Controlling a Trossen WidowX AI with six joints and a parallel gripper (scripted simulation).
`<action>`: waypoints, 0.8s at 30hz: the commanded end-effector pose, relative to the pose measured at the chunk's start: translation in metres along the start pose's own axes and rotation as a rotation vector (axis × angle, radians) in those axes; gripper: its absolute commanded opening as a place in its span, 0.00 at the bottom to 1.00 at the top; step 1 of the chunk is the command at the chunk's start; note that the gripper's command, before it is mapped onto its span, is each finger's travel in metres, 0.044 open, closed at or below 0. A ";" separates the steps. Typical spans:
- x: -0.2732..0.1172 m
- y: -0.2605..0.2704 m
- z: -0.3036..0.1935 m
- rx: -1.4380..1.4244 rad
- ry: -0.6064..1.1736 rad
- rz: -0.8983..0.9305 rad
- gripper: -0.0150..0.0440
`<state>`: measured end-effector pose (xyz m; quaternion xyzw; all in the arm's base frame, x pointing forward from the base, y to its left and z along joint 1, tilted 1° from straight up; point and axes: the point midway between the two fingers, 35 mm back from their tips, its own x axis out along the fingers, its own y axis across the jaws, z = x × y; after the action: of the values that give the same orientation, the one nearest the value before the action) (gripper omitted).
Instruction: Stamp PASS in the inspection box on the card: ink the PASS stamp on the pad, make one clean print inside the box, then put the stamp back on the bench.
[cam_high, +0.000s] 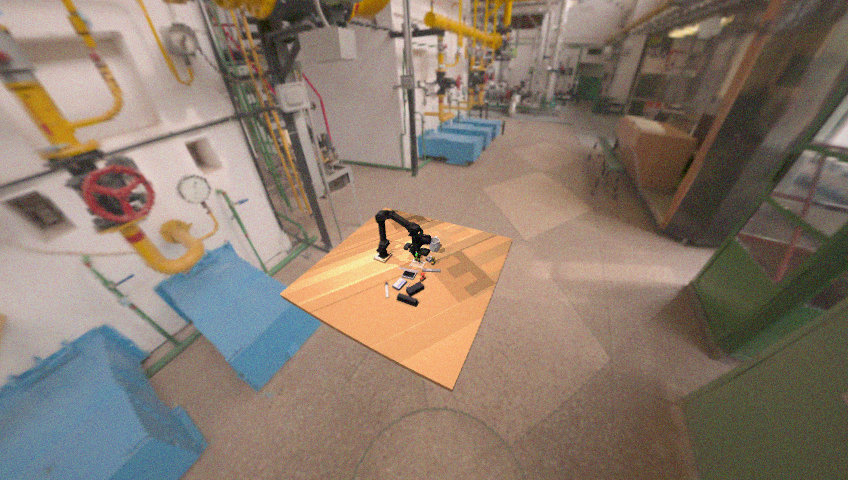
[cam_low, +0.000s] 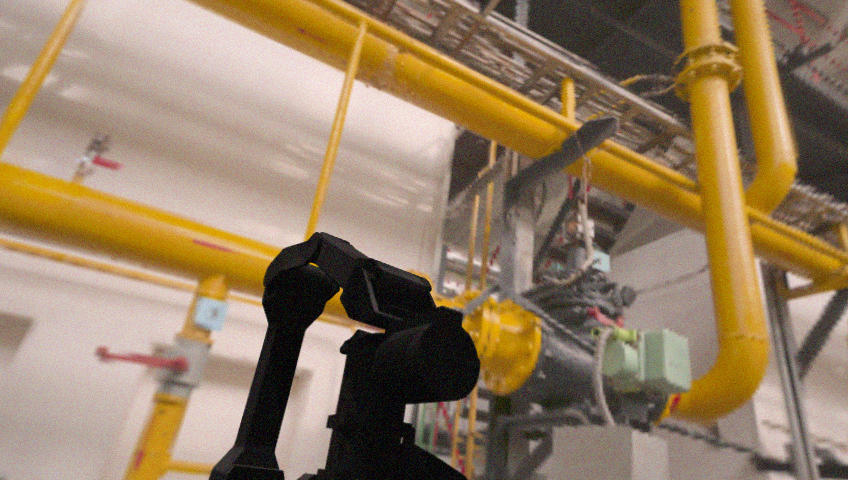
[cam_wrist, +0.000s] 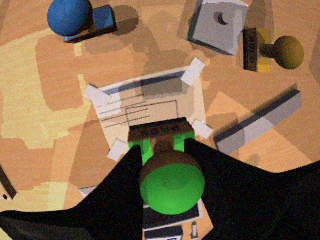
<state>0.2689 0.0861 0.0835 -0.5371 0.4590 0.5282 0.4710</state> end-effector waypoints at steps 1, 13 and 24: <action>0.003 0.000 0.000 -0.003 0.001 0.000 0.25; 0.011 0.000 0.000 -0.003 0.000 0.000 0.25; 0.018 0.000 -0.001 -0.003 -0.001 -0.001 0.25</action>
<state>0.2690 0.0856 0.0676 -0.5372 0.4589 0.5281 0.4712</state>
